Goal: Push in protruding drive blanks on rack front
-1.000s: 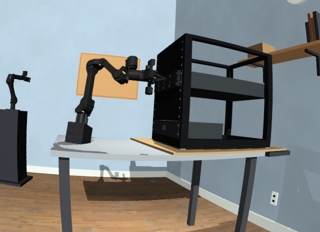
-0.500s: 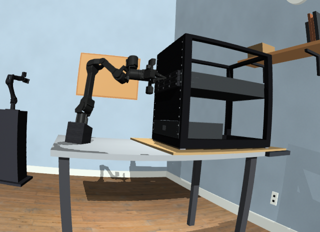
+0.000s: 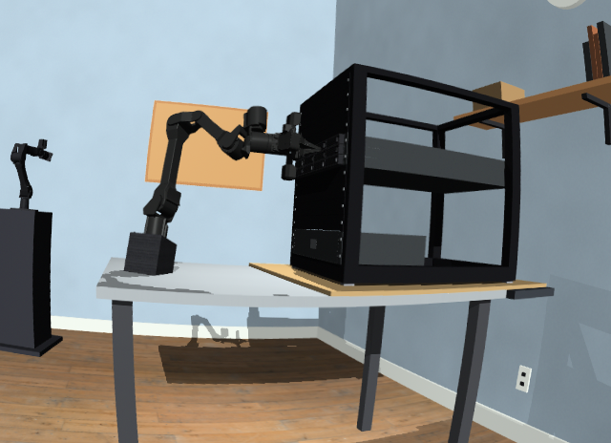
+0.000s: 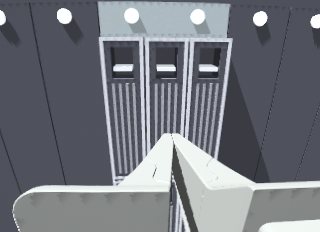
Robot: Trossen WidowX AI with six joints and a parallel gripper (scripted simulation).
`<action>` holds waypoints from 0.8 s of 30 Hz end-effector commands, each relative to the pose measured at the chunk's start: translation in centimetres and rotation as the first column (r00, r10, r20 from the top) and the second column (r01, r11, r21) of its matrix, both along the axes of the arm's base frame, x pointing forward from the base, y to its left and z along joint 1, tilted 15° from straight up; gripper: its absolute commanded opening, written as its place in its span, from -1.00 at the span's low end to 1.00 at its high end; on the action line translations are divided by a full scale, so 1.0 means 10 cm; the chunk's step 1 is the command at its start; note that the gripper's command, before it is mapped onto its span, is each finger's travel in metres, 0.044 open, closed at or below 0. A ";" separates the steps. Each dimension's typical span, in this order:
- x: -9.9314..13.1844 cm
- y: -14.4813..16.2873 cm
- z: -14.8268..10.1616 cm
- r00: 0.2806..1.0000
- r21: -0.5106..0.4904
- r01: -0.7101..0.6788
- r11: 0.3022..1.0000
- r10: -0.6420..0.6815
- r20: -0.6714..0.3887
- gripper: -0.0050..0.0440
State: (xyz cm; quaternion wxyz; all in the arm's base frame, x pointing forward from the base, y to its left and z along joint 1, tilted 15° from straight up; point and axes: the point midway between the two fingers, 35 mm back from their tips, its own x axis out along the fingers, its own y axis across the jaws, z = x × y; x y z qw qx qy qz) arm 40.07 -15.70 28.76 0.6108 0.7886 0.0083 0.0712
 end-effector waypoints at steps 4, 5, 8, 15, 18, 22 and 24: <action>0.02 0.00 0.09 1.000 -0.013 0.000 1.000 0.000 0.017 -1.00; 0.02 0.00 0.09 1.000 -0.013 0.000 1.000 0.000 0.017 -1.00; 0.04 0.00 0.09 1.000 -0.013 0.000 1.000 0.000 0.017 -1.00; 0.12 0.01 0.10 1.000 -0.013 0.000 1.000 0.000 0.017 -1.00; 0.12 0.01 0.10 1.000 -0.013 0.000 1.000 0.000 0.017 -1.00; 0.12 0.01 0.10 1.000 -0.013 0.000 1.000 0.000 0.017 -1.00; 0.13 0.01 0.11 1.000 -0.013 0.000 1.000 0.000 0.017 -1.00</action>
